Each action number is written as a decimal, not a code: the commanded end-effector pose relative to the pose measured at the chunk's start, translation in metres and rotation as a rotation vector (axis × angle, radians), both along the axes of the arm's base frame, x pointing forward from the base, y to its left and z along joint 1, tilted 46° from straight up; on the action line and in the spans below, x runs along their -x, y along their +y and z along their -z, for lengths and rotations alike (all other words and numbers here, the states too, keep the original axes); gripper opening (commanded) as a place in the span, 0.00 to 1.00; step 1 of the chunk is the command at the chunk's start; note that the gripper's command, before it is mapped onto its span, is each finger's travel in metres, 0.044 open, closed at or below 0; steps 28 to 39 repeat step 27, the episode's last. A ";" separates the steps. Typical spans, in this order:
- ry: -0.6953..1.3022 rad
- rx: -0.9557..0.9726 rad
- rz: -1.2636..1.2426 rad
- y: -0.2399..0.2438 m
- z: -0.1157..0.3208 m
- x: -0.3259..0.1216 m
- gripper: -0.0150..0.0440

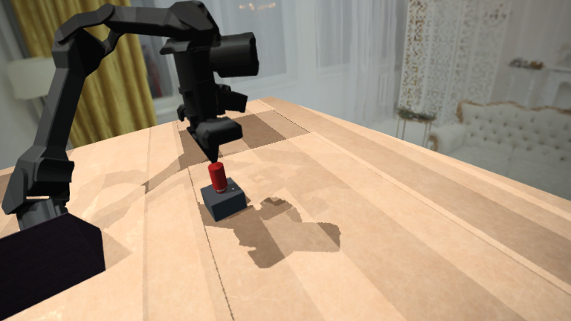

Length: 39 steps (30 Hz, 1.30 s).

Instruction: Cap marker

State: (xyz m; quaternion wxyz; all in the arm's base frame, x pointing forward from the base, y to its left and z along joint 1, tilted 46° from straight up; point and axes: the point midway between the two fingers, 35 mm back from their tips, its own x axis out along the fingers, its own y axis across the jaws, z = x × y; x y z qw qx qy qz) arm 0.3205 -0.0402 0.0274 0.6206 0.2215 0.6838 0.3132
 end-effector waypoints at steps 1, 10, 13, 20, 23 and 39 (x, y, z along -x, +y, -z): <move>-0.026 0.025 0.039 -0.032 -0.029 -0.007 0.25; -0.034 0.042 0.071 -0.057 -0.056 -0.008 0.34; -0.034 0.042 0.071 -0.057 -0.056 -0.008 0.48; -0.034 0.042 0.071 -0.057 -0.056 -0.008 0.79; -0.034 0.042 0.071 -0.057 -0.056 -0.008 0.92; -0.034 0.042 0.071 -0.057 -0.056 -0.008 1.00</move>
